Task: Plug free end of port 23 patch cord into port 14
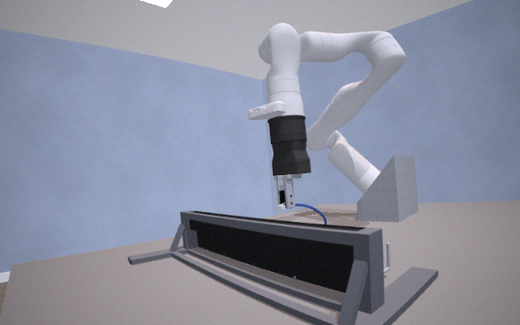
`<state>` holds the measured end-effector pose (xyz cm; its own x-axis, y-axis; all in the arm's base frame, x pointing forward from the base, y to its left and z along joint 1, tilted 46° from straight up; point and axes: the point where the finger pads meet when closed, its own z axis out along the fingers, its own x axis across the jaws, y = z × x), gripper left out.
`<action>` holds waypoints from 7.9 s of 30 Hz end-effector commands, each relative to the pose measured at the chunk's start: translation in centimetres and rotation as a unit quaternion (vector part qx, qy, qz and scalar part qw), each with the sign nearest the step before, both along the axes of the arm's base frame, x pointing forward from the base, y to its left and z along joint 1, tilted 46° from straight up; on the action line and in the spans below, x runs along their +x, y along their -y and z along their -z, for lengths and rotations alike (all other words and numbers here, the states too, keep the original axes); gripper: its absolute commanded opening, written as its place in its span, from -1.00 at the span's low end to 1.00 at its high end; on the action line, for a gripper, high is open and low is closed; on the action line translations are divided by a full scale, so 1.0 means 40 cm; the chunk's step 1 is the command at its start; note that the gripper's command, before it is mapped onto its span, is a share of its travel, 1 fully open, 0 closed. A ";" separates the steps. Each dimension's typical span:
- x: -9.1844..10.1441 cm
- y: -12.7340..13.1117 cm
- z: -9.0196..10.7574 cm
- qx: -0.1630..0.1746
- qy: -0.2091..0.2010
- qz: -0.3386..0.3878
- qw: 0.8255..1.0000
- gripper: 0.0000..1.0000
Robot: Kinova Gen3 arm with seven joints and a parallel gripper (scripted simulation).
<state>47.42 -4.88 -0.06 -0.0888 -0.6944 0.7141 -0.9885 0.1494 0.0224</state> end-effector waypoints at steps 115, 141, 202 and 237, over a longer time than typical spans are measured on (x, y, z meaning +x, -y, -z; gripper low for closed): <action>0.053 0.060 -0.019 -0.007 0.033 0.040 0.999 -1.00; 0.090 0.098 0.008 -0.008 0.033 0.040 0.999 -1.00; 0.155 0.109 0.019 -0.006 0.037 0.035 0.999 -1.00; 0.158 0.110 0.006 -0.006 0.036 0.039 0.999 -1.00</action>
